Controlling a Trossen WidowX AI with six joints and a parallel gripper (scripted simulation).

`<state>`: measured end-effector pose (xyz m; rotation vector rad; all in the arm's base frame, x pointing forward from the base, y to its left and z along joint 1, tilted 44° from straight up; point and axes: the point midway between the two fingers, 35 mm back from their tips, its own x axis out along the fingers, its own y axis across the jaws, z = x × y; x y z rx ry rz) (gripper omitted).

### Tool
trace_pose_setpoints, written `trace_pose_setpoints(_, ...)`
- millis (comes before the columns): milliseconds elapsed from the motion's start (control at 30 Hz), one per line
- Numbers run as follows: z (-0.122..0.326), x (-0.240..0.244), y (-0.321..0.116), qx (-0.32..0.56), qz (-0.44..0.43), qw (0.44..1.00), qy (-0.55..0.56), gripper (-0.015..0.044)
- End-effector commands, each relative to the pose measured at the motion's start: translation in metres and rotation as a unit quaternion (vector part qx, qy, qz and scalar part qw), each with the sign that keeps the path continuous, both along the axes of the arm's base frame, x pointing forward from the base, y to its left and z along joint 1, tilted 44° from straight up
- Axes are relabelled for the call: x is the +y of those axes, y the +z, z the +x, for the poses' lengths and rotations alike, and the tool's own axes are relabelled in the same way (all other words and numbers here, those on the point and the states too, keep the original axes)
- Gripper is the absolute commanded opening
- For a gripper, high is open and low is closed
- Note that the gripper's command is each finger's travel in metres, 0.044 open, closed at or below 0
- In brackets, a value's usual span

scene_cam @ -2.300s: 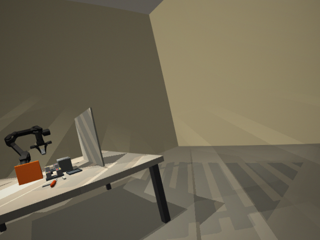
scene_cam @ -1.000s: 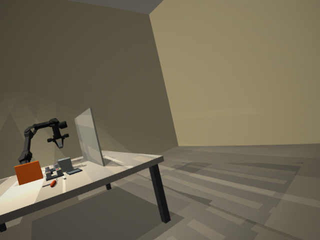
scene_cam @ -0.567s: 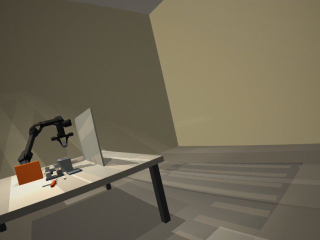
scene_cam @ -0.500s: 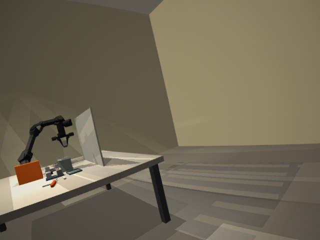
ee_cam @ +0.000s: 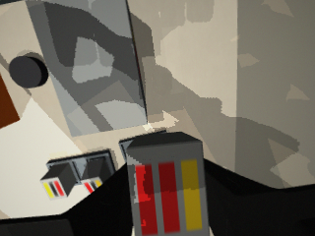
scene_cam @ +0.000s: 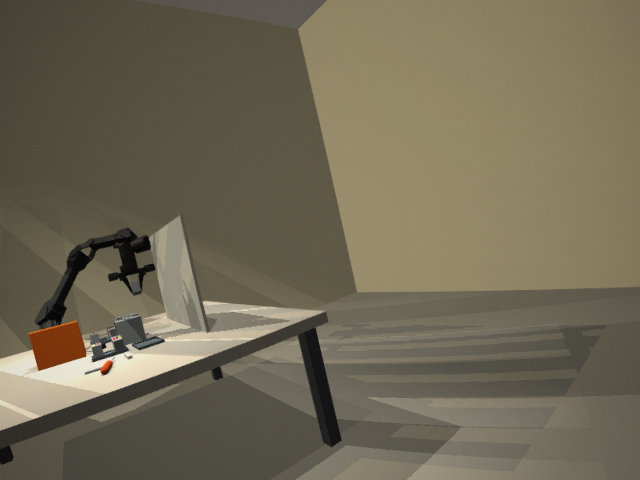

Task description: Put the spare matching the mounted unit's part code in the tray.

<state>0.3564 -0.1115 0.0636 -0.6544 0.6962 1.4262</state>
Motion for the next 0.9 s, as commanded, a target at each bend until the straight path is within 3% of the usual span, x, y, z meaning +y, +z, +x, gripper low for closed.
trace_pose_setpoints(0, 0.0, -0.016, -0.017, 0.001, 0.001, 1.0, 0.002, 0.0)
trace_pose_setpoints(633, -0.015, -0.076, -0.105, -0.005, 0.025, 1.0, 0.018, 0.0)
trace_pose_setpoints(867, -0.016, -0.079, -0.111, -0.008, 0.027, 0.999, 0.021, 0.0)
